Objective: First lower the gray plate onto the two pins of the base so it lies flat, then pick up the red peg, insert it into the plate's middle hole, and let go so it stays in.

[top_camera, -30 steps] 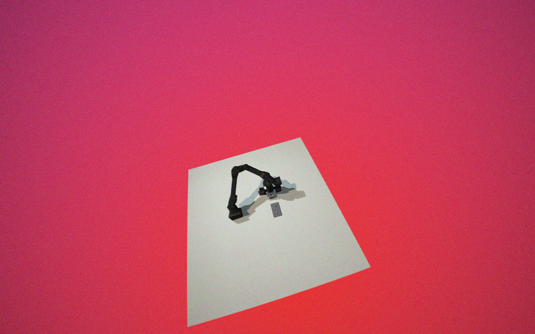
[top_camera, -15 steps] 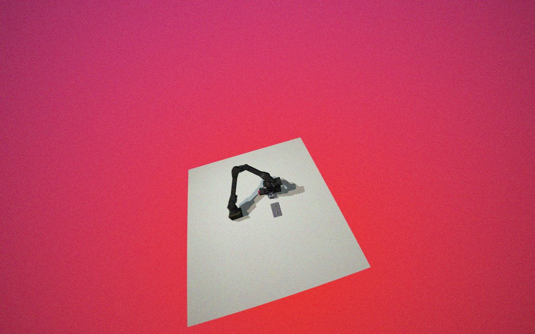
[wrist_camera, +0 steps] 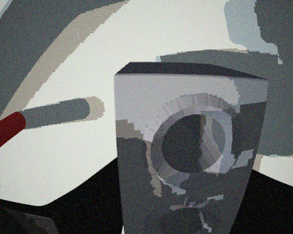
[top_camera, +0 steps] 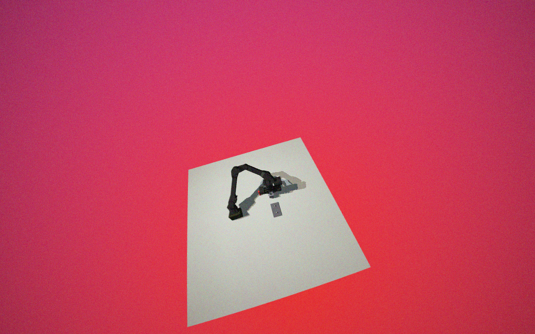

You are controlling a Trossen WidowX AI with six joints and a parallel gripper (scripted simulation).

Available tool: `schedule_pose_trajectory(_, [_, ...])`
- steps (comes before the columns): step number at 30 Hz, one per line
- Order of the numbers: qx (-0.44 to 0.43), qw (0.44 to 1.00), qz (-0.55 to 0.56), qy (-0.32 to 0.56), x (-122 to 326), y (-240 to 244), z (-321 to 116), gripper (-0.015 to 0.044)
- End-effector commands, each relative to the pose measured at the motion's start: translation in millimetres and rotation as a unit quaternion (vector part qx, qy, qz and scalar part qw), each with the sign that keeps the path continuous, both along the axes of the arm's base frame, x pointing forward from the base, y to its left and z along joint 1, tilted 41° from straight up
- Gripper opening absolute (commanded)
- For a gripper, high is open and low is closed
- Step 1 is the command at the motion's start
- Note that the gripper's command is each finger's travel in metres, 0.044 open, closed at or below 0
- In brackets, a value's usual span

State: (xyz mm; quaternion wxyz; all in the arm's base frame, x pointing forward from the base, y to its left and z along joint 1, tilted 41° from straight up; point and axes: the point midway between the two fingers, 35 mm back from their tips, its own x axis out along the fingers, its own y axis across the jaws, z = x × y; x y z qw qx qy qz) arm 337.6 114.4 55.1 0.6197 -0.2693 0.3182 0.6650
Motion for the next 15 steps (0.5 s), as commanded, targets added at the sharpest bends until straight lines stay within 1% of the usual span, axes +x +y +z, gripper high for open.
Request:
schedule_pose_trajectory(1, [-0.002,1.0,0.0,-0.004,3,-9,10,0.0])
schedule_pose_trajectory(15, [-0.003,1.0,0.0,-0.004,5,-38,43,0.0])
